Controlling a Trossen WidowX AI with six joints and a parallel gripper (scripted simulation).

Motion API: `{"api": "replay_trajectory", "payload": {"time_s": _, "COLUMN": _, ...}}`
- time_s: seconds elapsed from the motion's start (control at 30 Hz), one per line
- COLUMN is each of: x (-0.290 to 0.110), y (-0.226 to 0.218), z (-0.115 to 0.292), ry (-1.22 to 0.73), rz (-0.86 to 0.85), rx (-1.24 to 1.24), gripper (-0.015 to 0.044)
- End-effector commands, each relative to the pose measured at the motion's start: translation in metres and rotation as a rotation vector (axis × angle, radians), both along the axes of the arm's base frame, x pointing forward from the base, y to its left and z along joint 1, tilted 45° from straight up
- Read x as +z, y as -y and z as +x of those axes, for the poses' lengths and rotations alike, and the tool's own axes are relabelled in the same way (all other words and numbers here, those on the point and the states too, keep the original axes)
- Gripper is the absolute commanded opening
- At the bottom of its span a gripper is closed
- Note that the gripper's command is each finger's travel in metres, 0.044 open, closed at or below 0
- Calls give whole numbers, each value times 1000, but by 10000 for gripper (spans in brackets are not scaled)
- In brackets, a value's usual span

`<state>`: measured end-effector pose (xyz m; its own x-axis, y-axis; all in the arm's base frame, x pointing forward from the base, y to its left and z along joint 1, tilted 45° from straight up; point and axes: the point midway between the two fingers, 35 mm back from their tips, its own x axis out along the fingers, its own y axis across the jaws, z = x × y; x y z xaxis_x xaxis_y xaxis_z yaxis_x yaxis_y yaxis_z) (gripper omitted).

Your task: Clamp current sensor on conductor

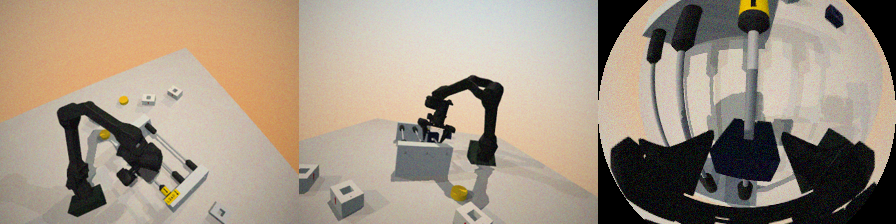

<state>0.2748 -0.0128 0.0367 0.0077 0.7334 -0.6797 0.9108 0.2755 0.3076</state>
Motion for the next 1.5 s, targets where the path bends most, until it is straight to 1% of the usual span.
{"api": "replay_trajectory", "payload": {"time_s": 0.0, "x": 0, "y": 0, "z": 0, "ry": -1, "rz": 0, "rx": 0, "gripper": 440}}
{"api": "replay_trajectory", "payload": {"time_s": 0.17, "x": 2, "y": 2, "z": 0, "ry": 1, "rz": 1, "rx": -2, "gripper": 440}}
{"api": "replay_trajectory", "payload": {"time_s": 0.23, "x": 15, "y": 20, "z": 0, "ry": 19, "rz": 10, "rx": -19, "gripper": 440}}
{"api": "replay_trajectory", "payload": {"time_s": 0.37, "x": 57, "y": 69, "z": -11, "ry": 76, "rz": 40, "rx": -73, "gripper": 440}}
{"api": "replay_trajectory", "payload": {"time_s": 0.43, "x": 64, "y": 77, "z": -14, "ry": 87, "rz": 46, "rx": -82, "gripper": 440}}
{"api": "replay_trajectory", "payload": {"time_s": 1.47, "x": 64, "y": 77, "z": -14, "ry": 87, "rz": 46, "rx": -82, "gripper": 440}}
